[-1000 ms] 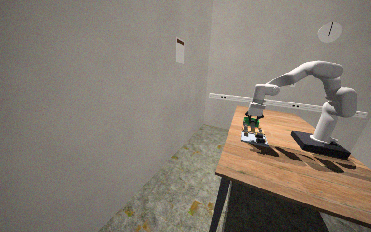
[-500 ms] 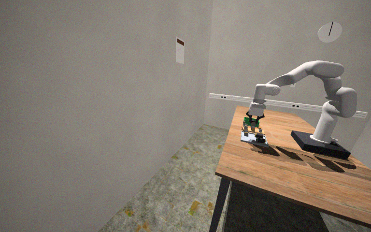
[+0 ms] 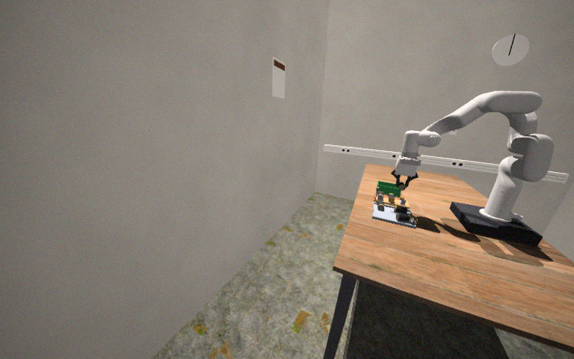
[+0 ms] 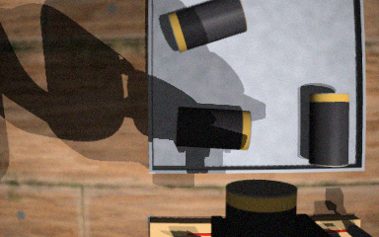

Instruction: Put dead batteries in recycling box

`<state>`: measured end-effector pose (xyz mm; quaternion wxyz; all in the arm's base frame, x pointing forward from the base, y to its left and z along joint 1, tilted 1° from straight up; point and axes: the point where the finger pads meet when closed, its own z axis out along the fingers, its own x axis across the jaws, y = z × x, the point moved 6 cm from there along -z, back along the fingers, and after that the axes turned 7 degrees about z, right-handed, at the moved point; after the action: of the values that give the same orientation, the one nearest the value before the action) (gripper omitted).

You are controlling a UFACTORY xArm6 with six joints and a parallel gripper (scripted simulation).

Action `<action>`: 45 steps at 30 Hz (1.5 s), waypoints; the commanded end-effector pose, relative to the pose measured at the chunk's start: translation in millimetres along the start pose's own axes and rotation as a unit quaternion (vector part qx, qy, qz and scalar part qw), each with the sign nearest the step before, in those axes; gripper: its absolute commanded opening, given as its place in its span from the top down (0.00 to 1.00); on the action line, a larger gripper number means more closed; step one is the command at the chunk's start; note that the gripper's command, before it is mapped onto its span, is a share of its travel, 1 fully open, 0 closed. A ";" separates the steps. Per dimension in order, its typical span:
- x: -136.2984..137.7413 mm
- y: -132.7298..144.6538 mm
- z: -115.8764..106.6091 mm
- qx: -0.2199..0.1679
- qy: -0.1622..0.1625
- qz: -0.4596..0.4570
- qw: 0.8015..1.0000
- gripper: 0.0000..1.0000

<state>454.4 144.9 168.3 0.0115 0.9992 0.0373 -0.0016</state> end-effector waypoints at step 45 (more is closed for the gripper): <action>-29.6 87.9 65.6 0.006 0.009 -0.003 1.000 0.72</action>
<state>424.0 52.7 112.8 0.0061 0.9991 0.0408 -0.0005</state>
